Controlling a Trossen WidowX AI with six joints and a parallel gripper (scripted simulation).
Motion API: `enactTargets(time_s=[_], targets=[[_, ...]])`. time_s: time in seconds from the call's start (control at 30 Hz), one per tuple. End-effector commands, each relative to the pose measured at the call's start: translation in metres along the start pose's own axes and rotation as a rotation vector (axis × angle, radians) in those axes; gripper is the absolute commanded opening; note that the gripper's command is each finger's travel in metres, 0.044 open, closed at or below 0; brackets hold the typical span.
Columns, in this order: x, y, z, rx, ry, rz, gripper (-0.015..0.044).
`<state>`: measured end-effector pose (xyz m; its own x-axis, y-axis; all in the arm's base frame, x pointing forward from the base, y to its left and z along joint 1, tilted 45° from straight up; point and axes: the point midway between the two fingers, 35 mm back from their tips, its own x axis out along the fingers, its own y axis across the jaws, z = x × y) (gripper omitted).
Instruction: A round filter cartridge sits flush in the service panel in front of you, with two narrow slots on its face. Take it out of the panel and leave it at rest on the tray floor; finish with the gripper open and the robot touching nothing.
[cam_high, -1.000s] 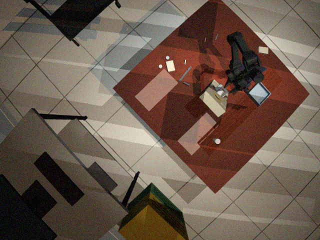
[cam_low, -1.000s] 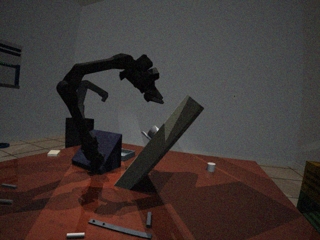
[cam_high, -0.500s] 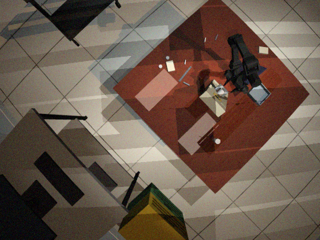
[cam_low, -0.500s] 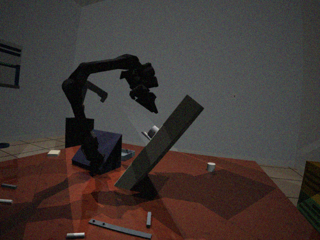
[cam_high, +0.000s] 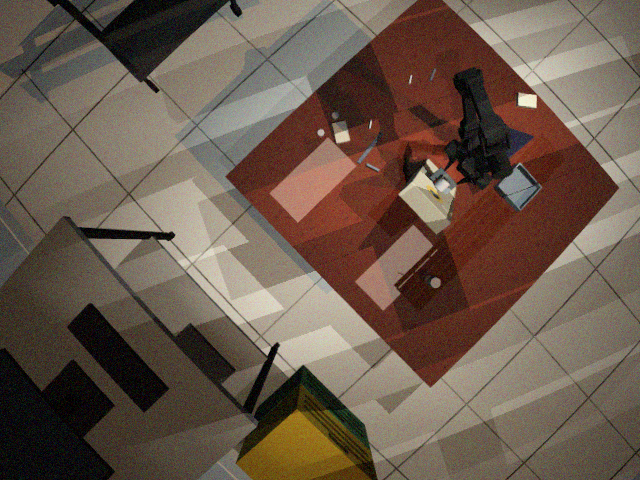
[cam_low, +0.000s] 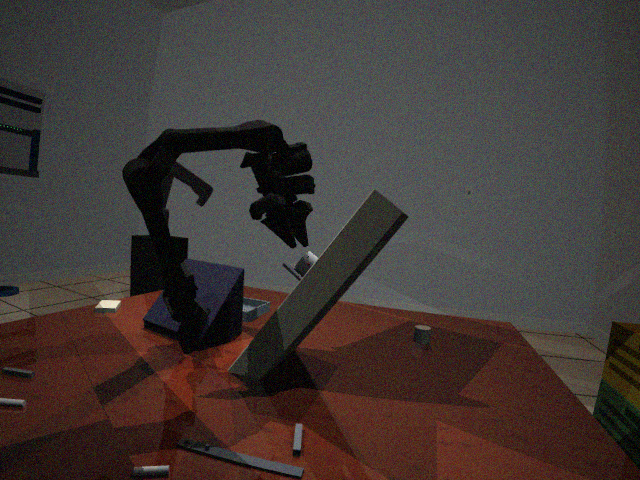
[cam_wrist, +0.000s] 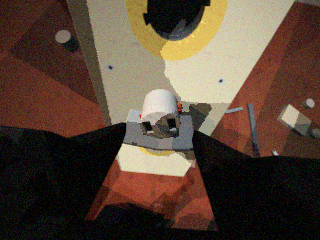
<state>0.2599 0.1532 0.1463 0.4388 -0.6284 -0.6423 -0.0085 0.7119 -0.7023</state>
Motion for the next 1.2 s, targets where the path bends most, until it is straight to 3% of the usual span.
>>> enactTargets(time_s=[0.0, 0.77, 0.83, 1.17], targets=[[0.007, 0.001, -0.001, -0.001, 0.005, 0.004, 0.0305], [0.042, 0.000, -0.002, 0.000, 0.004, 0.001, 0.0305], [0.038, 0.000, -0.002, 0.004, 0.009, 0.005, 0.0252], [0.038, 0.000, -0.002, 0.004, 0.009, 0.005, 0.0186]])
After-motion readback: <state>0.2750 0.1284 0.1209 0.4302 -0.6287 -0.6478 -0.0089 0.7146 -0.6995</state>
